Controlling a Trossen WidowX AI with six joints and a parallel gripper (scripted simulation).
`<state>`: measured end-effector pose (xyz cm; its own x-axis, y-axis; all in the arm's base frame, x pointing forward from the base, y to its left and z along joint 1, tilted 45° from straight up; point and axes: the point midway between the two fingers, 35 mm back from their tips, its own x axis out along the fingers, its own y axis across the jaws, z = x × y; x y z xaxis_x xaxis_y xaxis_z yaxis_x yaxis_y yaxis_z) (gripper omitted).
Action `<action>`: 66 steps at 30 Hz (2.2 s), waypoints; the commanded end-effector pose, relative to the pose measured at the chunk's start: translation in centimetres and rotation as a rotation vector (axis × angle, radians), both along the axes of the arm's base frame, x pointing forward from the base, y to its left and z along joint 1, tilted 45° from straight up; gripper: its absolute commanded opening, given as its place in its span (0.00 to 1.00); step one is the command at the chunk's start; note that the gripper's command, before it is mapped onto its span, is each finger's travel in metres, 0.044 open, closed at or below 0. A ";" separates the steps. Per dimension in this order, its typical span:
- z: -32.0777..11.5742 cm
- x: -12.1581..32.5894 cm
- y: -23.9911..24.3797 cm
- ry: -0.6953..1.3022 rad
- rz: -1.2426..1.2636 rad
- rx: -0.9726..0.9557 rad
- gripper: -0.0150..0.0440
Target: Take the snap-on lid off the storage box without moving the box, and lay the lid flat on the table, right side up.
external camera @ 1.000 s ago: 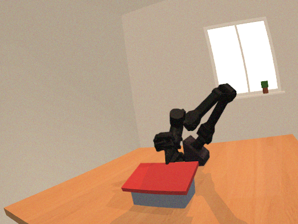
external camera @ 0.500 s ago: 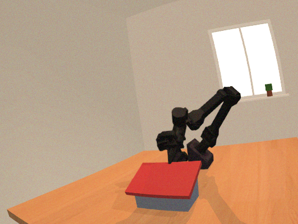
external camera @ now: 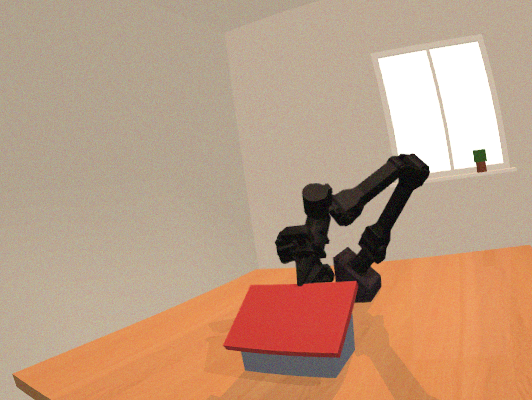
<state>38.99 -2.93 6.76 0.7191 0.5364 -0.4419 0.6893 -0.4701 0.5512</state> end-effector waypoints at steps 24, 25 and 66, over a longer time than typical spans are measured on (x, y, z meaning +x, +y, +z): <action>2.8 2.0 -2.7 -0.013 -0.006 -0.007 0.25; 2.9 2.0 -2.8 -0.013 -0.006 -0.007 0.25; 6.1 1.9 -4.6 -0.011 -0.006 -0.008 0.25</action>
<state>40.97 -7.97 12.37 0.7215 0.5335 -0.4414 0.6868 -0.4706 0.5539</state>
